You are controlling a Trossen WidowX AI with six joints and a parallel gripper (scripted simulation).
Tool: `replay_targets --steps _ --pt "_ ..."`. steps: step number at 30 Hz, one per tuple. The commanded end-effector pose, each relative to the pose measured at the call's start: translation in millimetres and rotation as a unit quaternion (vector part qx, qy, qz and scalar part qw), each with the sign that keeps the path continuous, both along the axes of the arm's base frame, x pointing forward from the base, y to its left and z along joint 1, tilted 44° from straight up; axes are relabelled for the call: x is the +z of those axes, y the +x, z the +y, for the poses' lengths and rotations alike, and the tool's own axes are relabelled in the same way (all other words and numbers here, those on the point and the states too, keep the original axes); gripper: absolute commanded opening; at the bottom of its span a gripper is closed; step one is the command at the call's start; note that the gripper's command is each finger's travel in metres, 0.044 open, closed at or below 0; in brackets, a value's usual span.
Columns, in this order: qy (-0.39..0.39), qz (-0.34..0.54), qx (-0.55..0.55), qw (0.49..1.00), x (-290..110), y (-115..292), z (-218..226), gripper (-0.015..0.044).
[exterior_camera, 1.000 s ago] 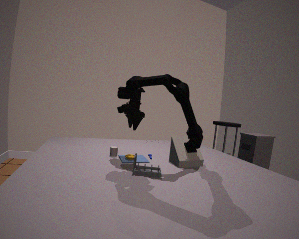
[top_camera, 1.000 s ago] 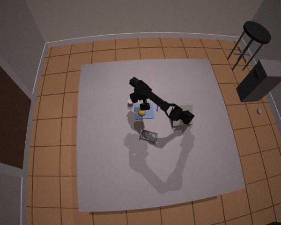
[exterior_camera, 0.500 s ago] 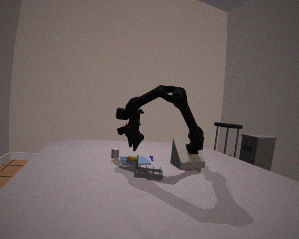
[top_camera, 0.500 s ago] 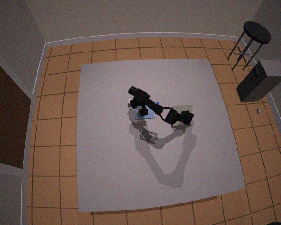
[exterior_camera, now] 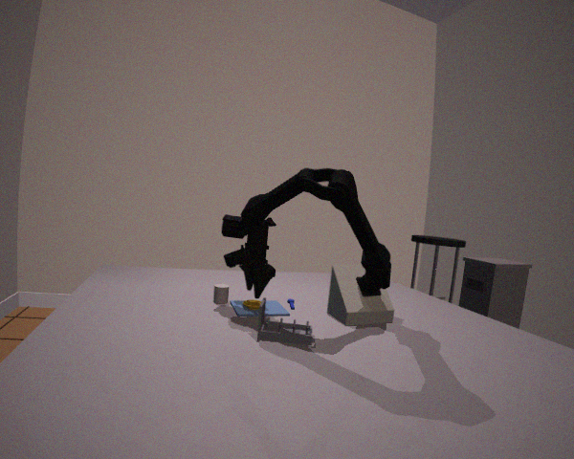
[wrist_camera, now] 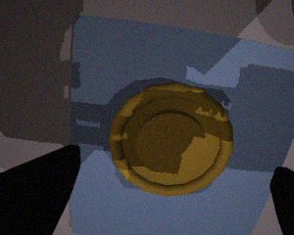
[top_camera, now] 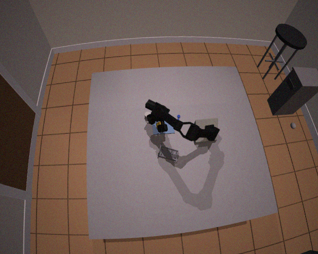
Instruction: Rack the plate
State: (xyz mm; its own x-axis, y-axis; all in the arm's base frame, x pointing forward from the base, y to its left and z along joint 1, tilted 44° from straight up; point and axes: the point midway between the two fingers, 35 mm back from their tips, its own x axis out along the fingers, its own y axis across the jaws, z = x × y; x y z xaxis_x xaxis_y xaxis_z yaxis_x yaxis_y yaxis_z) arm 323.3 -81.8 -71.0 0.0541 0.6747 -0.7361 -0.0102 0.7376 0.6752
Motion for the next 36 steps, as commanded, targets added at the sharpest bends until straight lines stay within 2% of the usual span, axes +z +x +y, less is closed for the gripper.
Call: replay_targets --steps 1,21,23,31,36 --pt "0.003 0.002 -0.001 1.000 -6.7 -0.6 7.3 0.0400" --pt "0.005 0.002 -0.001 1.000 -27.8 -3.0 28.5 0.0400" --pt "0.005 0.002 -0.001 1.000 -27.8 -3.0 28.5 0.0354" --pt "0.005 0.002 -0.001 1.000 -27.8 -3.0 28.5 0.0354" --pt "0.005 0.002 -0.001 1.000 -27.8 -3.0 28.5 0.0321"
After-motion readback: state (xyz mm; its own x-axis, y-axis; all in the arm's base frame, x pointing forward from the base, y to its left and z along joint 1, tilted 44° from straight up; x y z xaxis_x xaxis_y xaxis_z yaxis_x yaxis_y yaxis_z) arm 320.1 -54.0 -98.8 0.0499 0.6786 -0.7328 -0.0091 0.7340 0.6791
